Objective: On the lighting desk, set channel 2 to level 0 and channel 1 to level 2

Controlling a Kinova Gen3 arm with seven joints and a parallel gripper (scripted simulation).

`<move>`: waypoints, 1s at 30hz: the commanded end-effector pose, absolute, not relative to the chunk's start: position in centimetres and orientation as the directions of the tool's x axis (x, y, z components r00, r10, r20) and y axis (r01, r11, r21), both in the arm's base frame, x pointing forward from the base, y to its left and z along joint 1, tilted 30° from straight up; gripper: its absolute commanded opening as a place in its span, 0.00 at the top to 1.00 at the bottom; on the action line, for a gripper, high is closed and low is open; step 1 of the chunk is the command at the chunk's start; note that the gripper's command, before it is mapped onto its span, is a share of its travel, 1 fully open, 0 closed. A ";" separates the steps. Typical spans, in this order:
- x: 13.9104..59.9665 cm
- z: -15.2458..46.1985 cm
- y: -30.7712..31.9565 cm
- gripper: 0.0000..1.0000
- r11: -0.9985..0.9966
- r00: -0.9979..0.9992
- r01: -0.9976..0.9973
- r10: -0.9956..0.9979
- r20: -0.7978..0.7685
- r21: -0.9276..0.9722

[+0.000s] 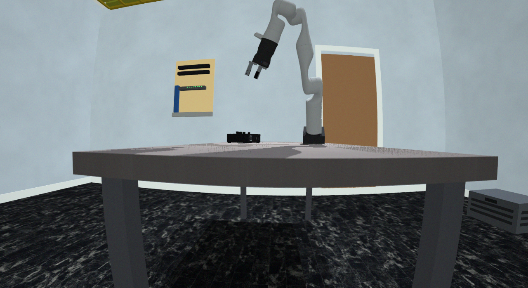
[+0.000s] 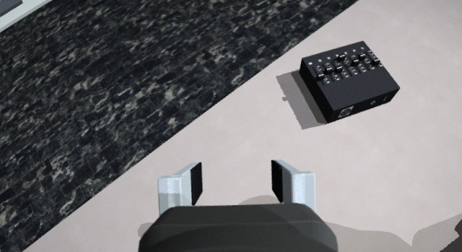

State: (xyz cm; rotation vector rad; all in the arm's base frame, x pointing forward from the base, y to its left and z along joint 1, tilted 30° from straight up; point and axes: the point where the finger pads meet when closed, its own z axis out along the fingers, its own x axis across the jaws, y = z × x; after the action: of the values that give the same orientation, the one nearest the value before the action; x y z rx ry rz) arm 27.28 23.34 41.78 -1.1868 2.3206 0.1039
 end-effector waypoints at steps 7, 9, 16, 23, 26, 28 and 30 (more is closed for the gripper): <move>28.9 41.5 22.1 0.00 0.643 -0.517 -0.756 -0.701 -0.491 -0.123; 28.9 41.5 22.1 0.00 0.643 -0.517 -0.756 -0.701 -0.491 -0.123; 30.4 41.0 20.9 0.00 0.670 -0.554 -0.737 -0.673 -0.489 -0.087; 31.8 40.3 19.8 0.00 0.695 -0.590 -0.717 -0.645 -0.485 -0.052; 31.8 40.3 19.8 0.00 0.695 -0.590 -0.717 -0.645 -0.485 -0.052; 33.2 39.6 18.6 0.00 0.718 -0.625 -0.696 -0.616 -0.479 -0.017; 33.2 39.6 18.6 0.00 0.718 -0.625 -0.696 -0.616 -0.479 -0.017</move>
State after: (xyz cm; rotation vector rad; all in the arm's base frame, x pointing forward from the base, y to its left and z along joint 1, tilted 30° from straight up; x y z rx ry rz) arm 32.77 18.96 39.67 -1.0201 2.4569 0.2183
